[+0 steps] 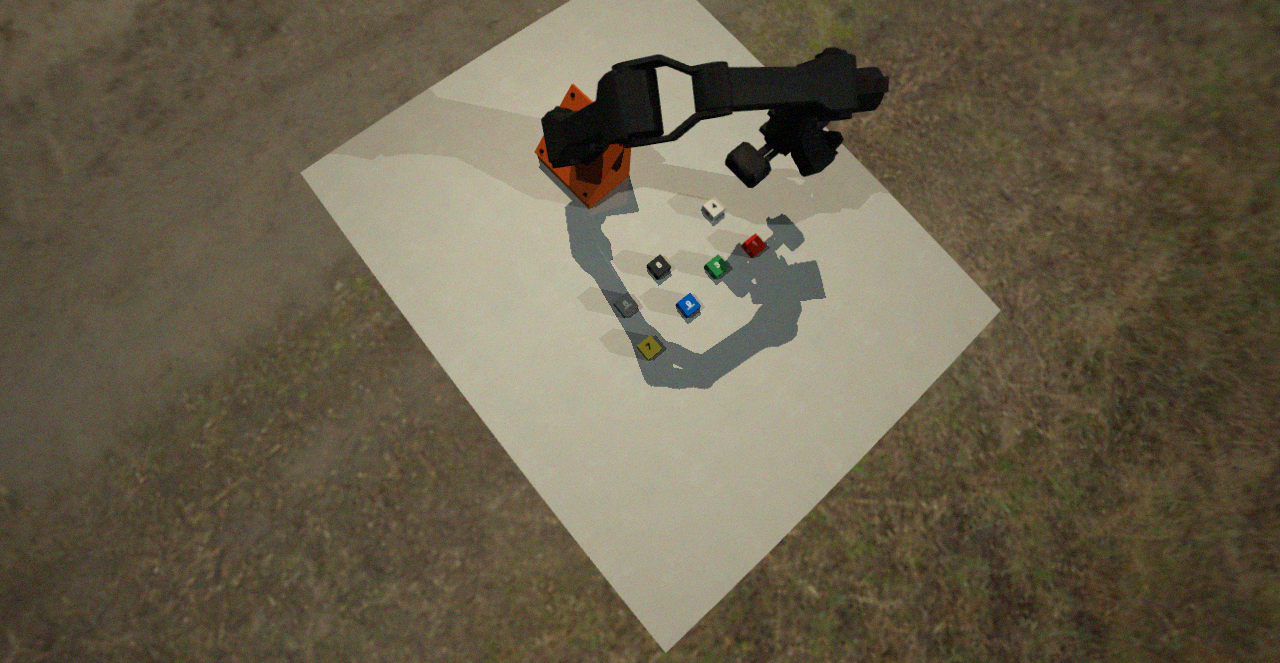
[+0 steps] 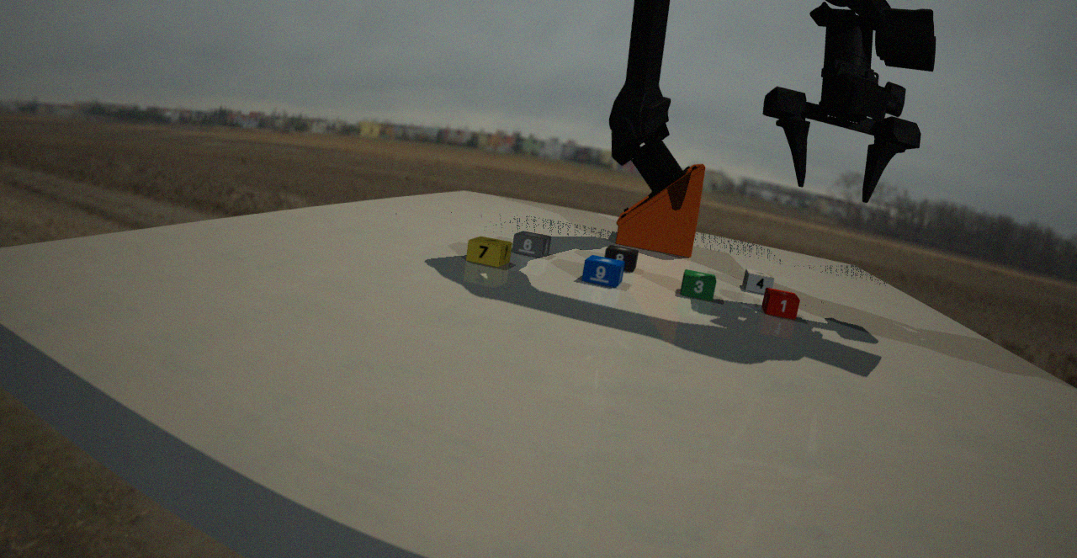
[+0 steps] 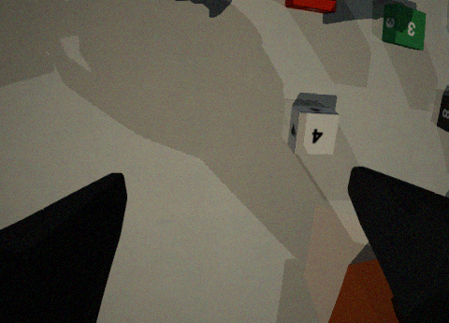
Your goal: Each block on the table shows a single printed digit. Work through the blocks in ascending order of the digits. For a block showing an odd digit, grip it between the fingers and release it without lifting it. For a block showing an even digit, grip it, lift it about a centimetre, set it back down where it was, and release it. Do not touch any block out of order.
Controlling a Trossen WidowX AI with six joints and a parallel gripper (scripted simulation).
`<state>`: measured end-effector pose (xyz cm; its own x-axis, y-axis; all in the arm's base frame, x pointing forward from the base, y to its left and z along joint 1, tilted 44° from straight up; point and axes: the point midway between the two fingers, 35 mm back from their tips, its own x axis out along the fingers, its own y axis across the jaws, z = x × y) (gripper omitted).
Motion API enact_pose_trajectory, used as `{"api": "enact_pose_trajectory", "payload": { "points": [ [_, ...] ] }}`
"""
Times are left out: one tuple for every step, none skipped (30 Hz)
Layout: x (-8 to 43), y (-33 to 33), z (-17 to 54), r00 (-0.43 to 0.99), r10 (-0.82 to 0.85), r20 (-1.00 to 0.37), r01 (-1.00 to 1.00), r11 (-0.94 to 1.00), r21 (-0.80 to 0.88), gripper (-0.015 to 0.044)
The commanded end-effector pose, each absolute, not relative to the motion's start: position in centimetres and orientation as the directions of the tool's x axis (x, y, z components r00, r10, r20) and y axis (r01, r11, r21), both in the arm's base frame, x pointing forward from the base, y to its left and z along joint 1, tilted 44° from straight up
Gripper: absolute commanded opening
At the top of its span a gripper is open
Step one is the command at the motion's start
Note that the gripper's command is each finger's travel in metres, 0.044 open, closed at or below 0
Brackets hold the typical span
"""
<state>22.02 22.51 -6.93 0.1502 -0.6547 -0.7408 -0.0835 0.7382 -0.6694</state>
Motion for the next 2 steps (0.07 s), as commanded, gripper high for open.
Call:
{"api": "enact_pose_trajectory", "payload": {
  "points": [
    [21.85,22.79,-7.16,0.141,-0.659,-0.739,-0.058,0.739,-0.671,0.0400],
    [21.85,22.79,-7.16,0.141,-0.659,-0.739,-0.058,0.739,-0.671,0.0400]
  ]
}}
